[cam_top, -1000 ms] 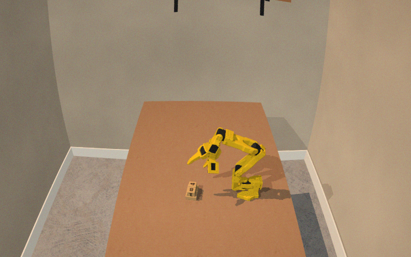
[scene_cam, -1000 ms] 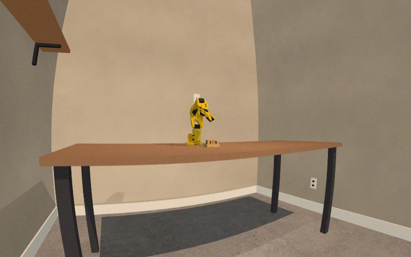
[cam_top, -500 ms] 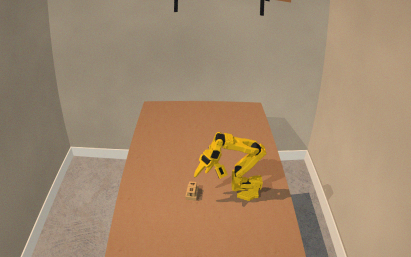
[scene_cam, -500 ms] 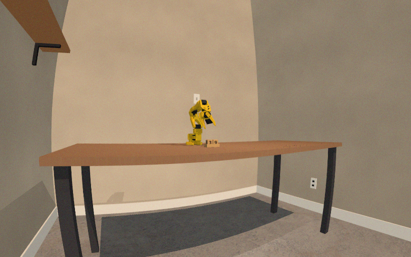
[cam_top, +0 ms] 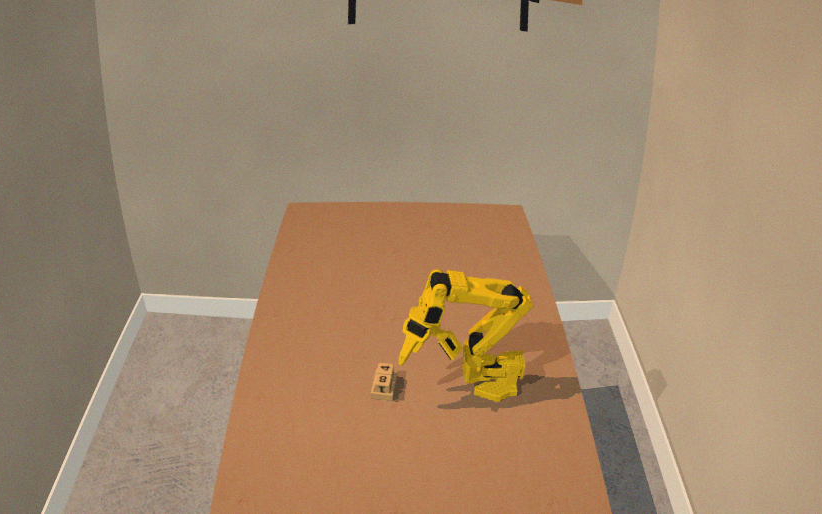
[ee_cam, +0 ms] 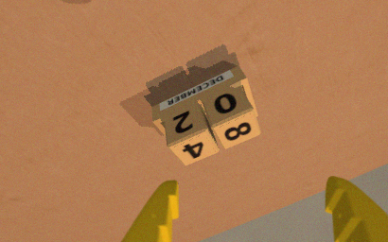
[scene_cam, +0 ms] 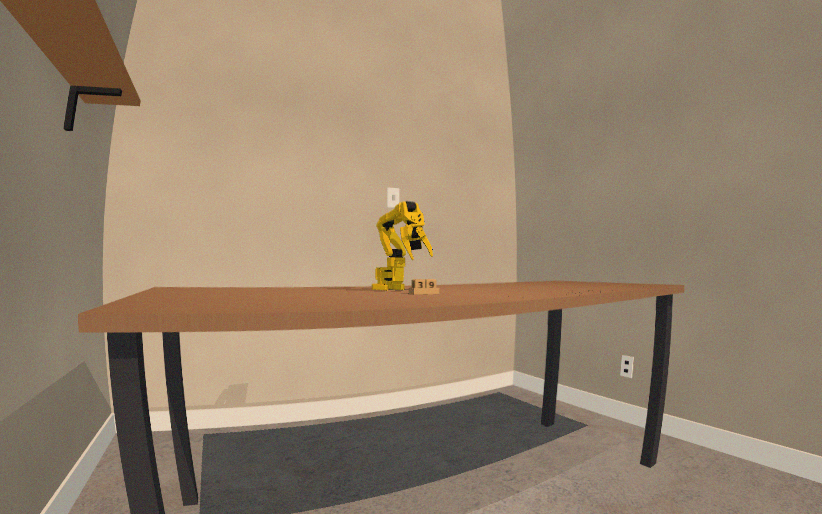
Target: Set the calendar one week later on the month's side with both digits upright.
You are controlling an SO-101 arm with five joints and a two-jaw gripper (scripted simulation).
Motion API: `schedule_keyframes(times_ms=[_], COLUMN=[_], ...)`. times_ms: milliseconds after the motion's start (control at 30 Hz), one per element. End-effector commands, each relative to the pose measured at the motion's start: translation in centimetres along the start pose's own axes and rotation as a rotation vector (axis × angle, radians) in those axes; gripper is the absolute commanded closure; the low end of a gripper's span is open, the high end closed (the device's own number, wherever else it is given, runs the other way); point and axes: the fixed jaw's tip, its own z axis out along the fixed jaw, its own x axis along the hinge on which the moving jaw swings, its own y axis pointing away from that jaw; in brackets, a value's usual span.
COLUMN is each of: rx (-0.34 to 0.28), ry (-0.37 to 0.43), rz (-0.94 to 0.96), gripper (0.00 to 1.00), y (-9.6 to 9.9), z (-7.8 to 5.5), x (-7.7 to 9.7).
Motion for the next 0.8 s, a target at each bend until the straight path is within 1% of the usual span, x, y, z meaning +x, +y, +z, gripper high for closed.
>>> schedule_keyframes(times_ms=[0,367,767], rx=[0.012,0.009,0.008], ry=[0.005,-0.006,-0.009], rz=[-0.06,-0.117,-0.128], gripper=[0.69,0.7,0.7], y=[-0.23,-0.32,-0.34], z=[-0.22,-0.1,-0.08], x=[-0.21,-0.48,-0.53])
